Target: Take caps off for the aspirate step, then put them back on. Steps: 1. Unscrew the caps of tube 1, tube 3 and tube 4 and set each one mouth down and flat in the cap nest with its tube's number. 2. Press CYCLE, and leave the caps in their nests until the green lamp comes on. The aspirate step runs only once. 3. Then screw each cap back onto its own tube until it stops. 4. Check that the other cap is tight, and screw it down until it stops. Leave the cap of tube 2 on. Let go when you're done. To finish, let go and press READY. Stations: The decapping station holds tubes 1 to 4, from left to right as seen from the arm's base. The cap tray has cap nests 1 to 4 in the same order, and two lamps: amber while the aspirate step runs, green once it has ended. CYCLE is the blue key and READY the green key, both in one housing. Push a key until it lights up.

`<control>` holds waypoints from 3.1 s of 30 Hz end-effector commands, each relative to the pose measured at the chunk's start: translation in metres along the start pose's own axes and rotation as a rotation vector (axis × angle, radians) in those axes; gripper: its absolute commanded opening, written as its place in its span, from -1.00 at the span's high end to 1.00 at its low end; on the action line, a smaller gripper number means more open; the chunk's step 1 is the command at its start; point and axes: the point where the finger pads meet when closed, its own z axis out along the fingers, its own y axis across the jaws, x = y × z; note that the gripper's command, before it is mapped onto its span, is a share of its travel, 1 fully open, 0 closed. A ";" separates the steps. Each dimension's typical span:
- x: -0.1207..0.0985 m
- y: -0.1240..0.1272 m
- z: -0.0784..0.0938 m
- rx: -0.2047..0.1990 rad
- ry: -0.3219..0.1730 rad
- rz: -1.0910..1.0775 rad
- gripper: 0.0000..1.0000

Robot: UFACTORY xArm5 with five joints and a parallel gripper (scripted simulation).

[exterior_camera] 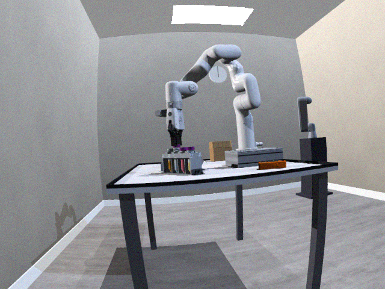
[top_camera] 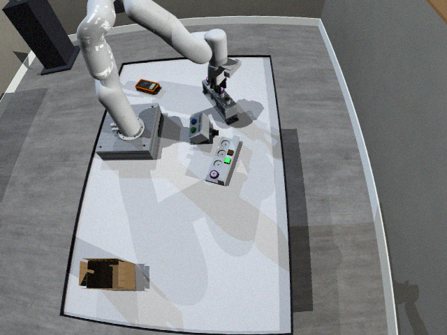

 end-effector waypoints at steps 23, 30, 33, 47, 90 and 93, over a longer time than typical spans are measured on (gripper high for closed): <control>0.001 -0.002 0.006 0.007 0.000 0.000 1.00; 0.001 -0.002 0.009 0.007 0.000 0.000 1.00; 0.001 -0.002 0.010 0.007 0.000 0.000 1.00; 0.001 -0.002 0.011 0.007 0.000 0.000 0.08; 0.001 -0.002 0.019 0.007 0.000 0.098 1.00; 0.001 -0.002 0.019 0.007 0.000 0.098 1.00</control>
